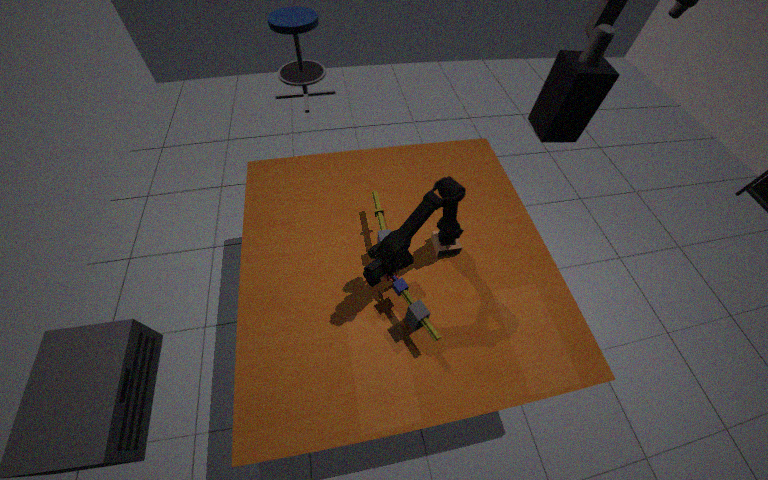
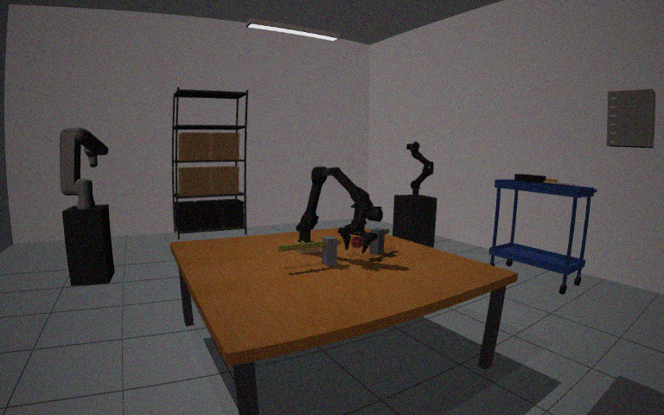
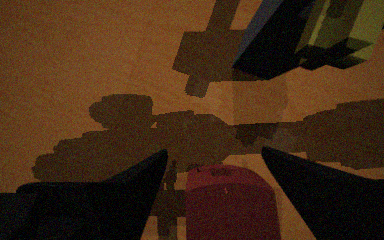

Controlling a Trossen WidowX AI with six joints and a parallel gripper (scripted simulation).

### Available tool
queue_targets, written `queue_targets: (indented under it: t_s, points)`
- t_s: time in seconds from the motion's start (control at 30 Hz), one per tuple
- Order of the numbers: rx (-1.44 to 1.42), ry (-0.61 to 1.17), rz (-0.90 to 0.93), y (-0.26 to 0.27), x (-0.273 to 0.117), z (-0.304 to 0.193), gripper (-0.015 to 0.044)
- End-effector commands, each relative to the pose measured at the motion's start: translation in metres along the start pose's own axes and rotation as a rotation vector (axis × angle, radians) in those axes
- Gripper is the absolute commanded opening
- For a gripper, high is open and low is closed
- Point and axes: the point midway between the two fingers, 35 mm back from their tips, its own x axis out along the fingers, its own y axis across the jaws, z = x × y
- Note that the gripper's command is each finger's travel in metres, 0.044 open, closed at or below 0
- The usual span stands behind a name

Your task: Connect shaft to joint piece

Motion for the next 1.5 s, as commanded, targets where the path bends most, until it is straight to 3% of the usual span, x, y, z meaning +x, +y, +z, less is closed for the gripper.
queue_targets:
  t_s: [0.0,0.4,0.77,1.47]
  points:
    - [-0.001,0.07,-0.011,-0.001,-0.003,0.002,0.044]
    - [0.004,0.444,0.023,0.0,-0.028,0.011,0.044]
    - [-0.015,0.437,0.02,0.0,-0.029,0.011,0.044]
    - [-0.703,0.271,0.115,0.005,-0.136,0.026,0.044]
